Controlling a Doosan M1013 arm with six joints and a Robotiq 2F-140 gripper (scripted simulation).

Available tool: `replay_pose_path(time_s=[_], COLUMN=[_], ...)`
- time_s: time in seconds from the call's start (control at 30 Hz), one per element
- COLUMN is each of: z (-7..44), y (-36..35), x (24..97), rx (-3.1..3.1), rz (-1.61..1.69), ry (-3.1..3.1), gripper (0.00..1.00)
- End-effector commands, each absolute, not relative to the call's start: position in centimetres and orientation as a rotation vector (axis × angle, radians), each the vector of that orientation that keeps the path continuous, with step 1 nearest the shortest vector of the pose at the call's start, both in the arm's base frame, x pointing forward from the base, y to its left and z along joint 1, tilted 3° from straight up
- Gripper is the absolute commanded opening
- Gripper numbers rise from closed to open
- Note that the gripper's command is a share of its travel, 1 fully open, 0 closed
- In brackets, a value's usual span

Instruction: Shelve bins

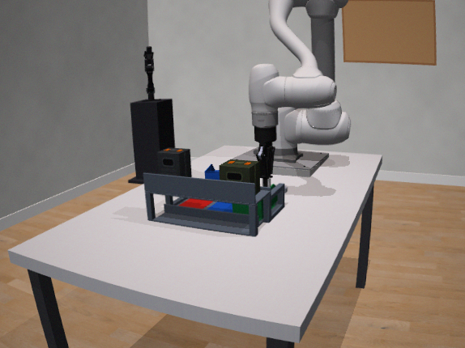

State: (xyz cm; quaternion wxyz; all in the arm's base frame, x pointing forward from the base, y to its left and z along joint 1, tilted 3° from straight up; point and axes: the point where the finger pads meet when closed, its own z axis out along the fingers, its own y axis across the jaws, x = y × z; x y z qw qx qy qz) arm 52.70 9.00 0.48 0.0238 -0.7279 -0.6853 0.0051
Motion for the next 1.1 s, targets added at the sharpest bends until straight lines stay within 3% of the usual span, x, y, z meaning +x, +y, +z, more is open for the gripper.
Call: replay_pose_path(time_s=[0.0,1.07], z=[0.5,0.4], y=[9.0,8.9], x=[52.9,54.8], rx=[-2.253,-2.253], rz=[0.016,0.016], ry=[-2.121,-2.121], gripper=[0.10,0.10])
